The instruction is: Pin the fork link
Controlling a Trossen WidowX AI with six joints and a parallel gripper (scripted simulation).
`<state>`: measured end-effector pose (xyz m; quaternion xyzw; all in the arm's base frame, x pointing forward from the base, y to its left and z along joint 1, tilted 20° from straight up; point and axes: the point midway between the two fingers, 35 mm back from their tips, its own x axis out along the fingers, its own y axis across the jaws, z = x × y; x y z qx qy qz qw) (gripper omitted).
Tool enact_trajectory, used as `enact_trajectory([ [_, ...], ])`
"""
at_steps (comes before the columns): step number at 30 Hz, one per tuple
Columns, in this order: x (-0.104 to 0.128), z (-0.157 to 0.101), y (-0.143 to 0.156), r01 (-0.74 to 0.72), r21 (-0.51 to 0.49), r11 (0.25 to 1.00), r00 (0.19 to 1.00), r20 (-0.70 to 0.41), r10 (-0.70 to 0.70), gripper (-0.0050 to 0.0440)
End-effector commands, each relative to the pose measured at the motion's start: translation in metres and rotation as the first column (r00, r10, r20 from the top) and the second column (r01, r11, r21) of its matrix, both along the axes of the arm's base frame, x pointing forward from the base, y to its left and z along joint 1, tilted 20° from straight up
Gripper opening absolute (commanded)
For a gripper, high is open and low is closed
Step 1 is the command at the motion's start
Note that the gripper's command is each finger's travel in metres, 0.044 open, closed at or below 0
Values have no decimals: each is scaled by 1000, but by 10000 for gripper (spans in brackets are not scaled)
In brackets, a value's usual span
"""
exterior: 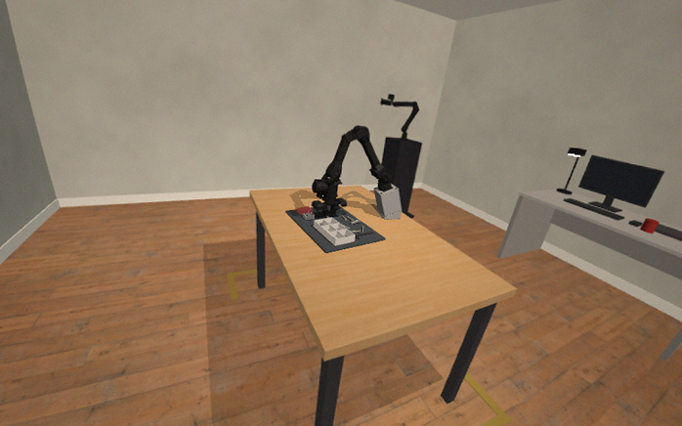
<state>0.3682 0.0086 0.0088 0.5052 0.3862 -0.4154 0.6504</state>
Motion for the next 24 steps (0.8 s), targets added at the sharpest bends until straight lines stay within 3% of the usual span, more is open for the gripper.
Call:
enact_trajectory([
  [1,0,2,2,4,0,1000,1000,5,-4,140],
  [24,-1,0,4,5,0,1000,1000,2,-5,140],
])
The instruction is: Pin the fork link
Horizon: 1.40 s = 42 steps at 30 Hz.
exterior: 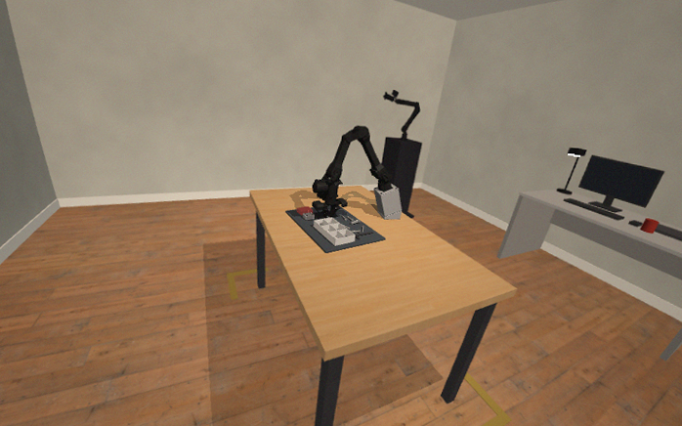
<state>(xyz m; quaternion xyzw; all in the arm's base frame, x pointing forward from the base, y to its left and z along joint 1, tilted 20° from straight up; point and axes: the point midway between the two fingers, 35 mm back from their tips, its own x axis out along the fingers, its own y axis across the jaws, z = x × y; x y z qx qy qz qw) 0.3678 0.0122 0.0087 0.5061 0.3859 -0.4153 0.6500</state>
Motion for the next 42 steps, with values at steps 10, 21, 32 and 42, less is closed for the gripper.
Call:
enact_trajectory([
  [10,0,1,0,4,-1,1000,1000,1,-4,140],
  [21,0,1,0,4,-1,1000,1000,1,-4,140],
  [32,0,1,0,4,-1,1000,1000,1,-4,-50],
  [42,0,1,0,4,-1,1000,1000,4,-4,-50],
])
